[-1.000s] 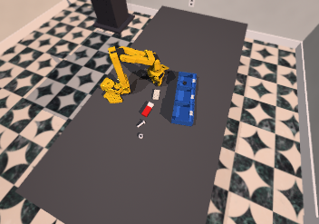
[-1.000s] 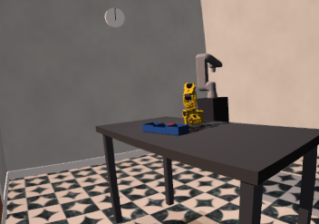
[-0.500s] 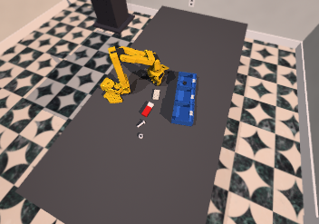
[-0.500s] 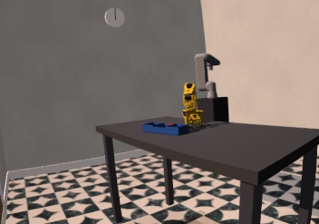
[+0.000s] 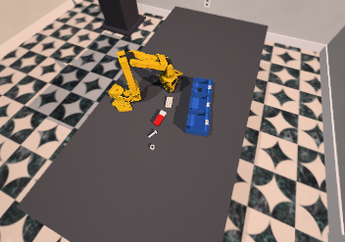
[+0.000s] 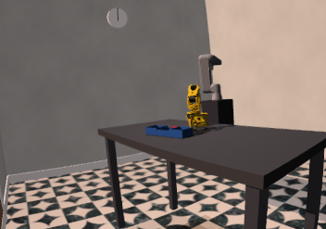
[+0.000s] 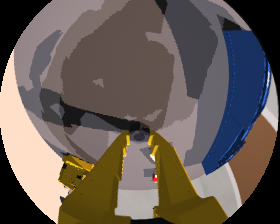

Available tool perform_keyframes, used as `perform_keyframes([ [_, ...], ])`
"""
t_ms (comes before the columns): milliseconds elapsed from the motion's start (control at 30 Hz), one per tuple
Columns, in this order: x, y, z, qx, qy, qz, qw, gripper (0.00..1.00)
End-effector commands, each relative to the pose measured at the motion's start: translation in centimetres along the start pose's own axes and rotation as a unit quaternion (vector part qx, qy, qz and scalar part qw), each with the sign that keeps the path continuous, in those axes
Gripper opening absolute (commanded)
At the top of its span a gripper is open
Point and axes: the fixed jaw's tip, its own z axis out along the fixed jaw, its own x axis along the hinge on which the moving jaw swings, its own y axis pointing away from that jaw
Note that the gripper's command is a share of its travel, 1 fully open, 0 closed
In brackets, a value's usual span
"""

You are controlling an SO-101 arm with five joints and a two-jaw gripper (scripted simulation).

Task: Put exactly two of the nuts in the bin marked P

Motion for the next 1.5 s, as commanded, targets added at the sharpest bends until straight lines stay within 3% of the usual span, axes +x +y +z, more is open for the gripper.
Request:
perform_keyframes([
  [0, -0.2, 0.0, -0.1, 0.004, -0.006, -0.008, 1.0, 0.0],
  [533, -0.3, 0.0, -0.4, 0.004, -0.006, -0.008, 1.0, 0.0],
  [833, -0.4, -0.2, -1.8, 0.004, -0.006, -0.008, 1.0, 0.0],
  [1167, -0.3, -0.4, -4.3, 0.004, -0.006, -0.008, 1.0, 0.0],
  [1467, -0.2, -0.4, -4.7, 0.004, -0.006, -0.008, 1.0, 0.0],
])
